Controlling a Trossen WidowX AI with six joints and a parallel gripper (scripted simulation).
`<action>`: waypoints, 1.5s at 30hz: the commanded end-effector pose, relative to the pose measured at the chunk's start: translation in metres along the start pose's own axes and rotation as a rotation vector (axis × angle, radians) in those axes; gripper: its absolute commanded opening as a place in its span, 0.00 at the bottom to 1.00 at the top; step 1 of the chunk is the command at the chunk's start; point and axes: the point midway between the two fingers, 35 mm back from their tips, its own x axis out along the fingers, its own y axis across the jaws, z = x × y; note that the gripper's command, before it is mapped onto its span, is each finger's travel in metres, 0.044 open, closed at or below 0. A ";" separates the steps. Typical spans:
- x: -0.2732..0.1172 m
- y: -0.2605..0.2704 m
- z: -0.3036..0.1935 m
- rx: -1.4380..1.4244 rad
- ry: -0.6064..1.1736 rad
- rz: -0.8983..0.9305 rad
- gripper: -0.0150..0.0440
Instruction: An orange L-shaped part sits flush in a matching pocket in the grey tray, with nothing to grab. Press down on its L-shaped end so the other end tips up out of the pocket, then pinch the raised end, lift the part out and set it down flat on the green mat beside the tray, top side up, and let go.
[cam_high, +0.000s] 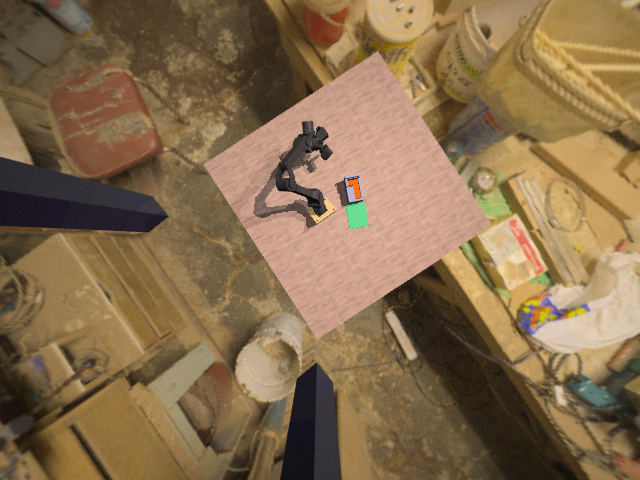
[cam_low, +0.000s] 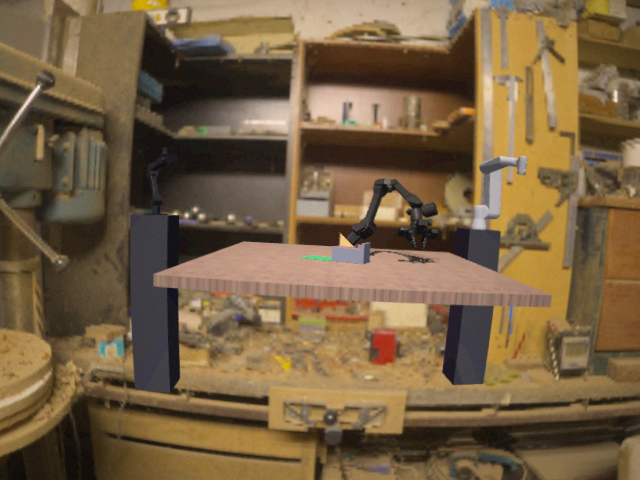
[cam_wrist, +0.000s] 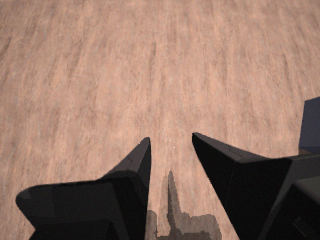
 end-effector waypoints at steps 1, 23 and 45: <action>0.016 -0.055 0.021 -0.012 0.107 -0.186 0.56; -0.044 -0.261 0.058 0.501 0.569 -0.130 0.56; 0.018 -0.259 0.017 0.501 0.568 -0.127 0.56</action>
